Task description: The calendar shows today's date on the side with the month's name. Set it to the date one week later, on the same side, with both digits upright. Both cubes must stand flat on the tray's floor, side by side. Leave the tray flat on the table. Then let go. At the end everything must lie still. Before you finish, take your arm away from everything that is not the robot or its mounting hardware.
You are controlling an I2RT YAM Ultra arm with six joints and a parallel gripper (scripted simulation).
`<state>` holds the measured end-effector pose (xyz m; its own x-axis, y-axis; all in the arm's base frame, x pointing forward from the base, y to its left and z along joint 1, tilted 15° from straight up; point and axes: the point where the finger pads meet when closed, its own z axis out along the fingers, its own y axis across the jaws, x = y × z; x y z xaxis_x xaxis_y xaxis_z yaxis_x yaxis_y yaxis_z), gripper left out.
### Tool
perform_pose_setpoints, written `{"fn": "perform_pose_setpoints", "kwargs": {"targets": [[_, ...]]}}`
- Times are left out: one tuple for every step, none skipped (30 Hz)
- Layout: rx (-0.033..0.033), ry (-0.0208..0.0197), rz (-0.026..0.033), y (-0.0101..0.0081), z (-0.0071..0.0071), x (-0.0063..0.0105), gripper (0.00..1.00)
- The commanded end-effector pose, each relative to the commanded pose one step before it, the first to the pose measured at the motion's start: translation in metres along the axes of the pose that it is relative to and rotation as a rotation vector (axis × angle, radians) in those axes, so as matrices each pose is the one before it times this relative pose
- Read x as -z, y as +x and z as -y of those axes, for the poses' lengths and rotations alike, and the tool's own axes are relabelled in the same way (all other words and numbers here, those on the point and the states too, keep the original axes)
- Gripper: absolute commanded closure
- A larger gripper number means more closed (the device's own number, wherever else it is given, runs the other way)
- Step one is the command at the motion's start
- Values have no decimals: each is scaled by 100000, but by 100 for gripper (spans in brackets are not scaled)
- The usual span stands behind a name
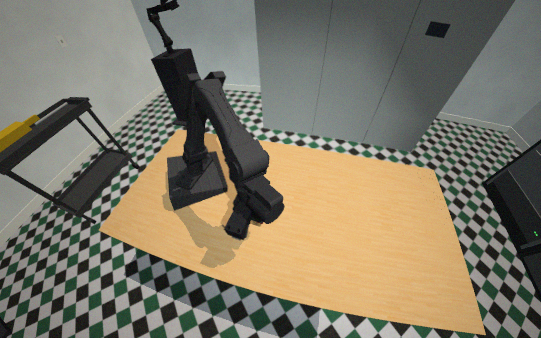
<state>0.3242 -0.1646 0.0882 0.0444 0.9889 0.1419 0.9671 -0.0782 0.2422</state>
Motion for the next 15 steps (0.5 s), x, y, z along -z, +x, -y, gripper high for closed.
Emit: {"fn": "perform_pose_setpoints", "kwargs": {"targets": [[-864,4509,-2449,520,1175,804,74],[0,1,2,-1,-1,261,74],[0,1,1,0,0,173,74],[0,0,1,0,0,98,74],[0,0,0,0,0,39,74],[0,0,0,0,0,6,74],[0,0,0,0,0,0,74],[0,0,0,0,0,0,74],[0,0,0,0,0,0,74],[0,0,0,0,0,0,74],[0,0,0,0,0,0,74],[0,0,0,0,0,0,74],[-8,6,3,66,-13,5,74],[-46,36,17,392,-73,29,74],[-103,71,34,875,-145,66,74]]}}
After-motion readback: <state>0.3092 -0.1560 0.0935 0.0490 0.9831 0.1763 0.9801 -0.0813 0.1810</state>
